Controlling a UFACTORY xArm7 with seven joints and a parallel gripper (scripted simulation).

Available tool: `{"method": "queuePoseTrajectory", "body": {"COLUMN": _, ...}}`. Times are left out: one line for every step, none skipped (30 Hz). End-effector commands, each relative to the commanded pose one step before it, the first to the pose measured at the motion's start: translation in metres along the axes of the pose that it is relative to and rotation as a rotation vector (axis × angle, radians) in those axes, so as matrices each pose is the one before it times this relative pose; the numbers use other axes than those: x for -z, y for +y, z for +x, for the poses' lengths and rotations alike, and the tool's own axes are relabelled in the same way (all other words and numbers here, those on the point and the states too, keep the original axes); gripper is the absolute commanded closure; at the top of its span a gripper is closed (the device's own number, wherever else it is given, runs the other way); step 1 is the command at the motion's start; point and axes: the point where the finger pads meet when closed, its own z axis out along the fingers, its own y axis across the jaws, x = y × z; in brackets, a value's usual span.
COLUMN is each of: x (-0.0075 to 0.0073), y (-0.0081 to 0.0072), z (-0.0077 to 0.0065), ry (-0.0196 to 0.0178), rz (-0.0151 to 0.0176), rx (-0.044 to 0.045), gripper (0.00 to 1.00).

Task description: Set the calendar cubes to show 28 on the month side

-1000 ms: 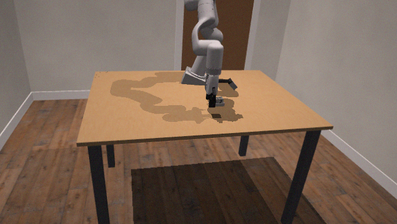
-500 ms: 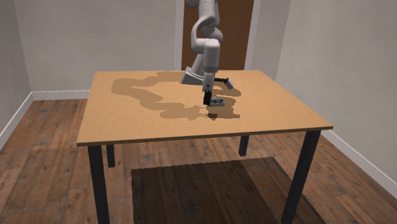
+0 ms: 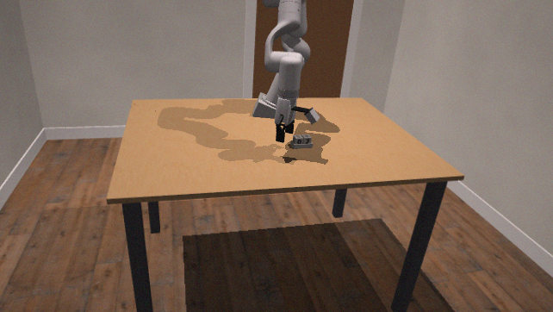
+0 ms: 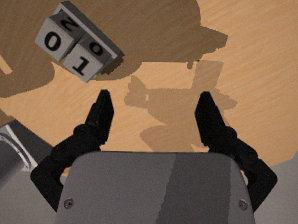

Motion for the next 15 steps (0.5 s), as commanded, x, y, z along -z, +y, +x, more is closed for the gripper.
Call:
{"method": "queuePoseTrajectory", "body": {"x": 0.00086, "y": -0.01045, "z": -0.01574, "ry": -0.00208, "rz": -0.00451, "rx": -0.04199, "gripper": 0.0}}
{"method": "queuePoseTrajectory", "body": {"x": 0.0, "y": -0.00019, "z": -0.00027, "ry": 0.0, "rz": 0.0, "rx": 0.0, "gripper": 0.0}}
{"method": "queuePoseTrajectory", "body": {"x": 0.0, "y": -0.00003, "z": -0.00003, "ry": 0.0, "rz": 0.00002, "rx": -0.00182, "gripper": 0.0}}
{"method": "queuePoseTrajectory", "body": {"x": -0.00001, "y": -0.00015, "z": -0.00017, "ry": 0.00001, "rz": 0.0001, "rx": -0.01091, "gripper": 0.0}}
{"method": "queuePoseTrajectory", "body": {"x": -0.00002, "y": -0.00032, "z": -0.00039, "ry": 0.00001, "rz": 0.00018, "rx": -0.02442, "gripper": 0.0}}
{"method": "queuePoseTrajectory", "body": {"x": -0.00002, "y": -0.00047, "z": -0.00063, "ry": 0.00001, "rz": 0.00018, "rx": -0.03822, "gripper": 0.0}}
{"method": "queuePoseTrajectory", "body": {"x": -0.00001, "y": -0.00053, "z": -0.00086, "ry": 0.0, "rz": 0.00005, "rx": -0.04921, "gripper": 0.0}}
{"method": "queuePoseTrajectory", "body": {"x": 0.00002, "y": -0.00049, "z": -0.00102, "ry": 0.00001, "rz": -0.00019, "rx": -0.05529, "gripper": 0.0}}
{"method": "queuePoseTrajectory", "body": {"x": 0.0, "y": 0.0, "z": 0.0, "ry": 0.0, "rz": 0.0, "rx": 0.0, "gripper": 0.0}}
{"method": "queuePoseTrajectory", "body": {"x": 0.0, "y": 0.0, "z": 0.0, "ry": 0.0, "rz": 0.0, "rx": 0.0, "gripper": 0.0}}
{"method": "queuePoseTrajectory", "body": {"x": 0.00004, "y": -0.00109, "z": -0.00256, "ry": 0.00004, "rz": -0.00034, "rx": -0.04452, "gripper": 0.0}}
{"method": "queuePoseTrajectory", "body": {"x": 0.0, "y": -0.00323, "z": -0.0078, "ry": 0.0, "rz": 0.0, "rx": 0.0, "gripper": 0.0}}
{"method": "queuePoseTrajectory", "body": {"x": 0.0, "y": -0.00247, "z": -0.00597, "ry": 0.0, "rz": 0.0, "rx": 0.0, "gripper": 0.0}}
{"method": "queuePoseTrajectory", "body": {"x": 0.0, "y": -0.00156, "z": -0.00378, "ry": 0.0, "rz": 0.0, "rx": 0.0, "gripper": 0.0}}
{"method": "queuePoseTrajectory", "body": {"x": 0.0, "y": -0.0007, "z": -0.00168, "ry": 0.0, "rz": 0.0, "rx": 0.0, "gripper": 0.0}}
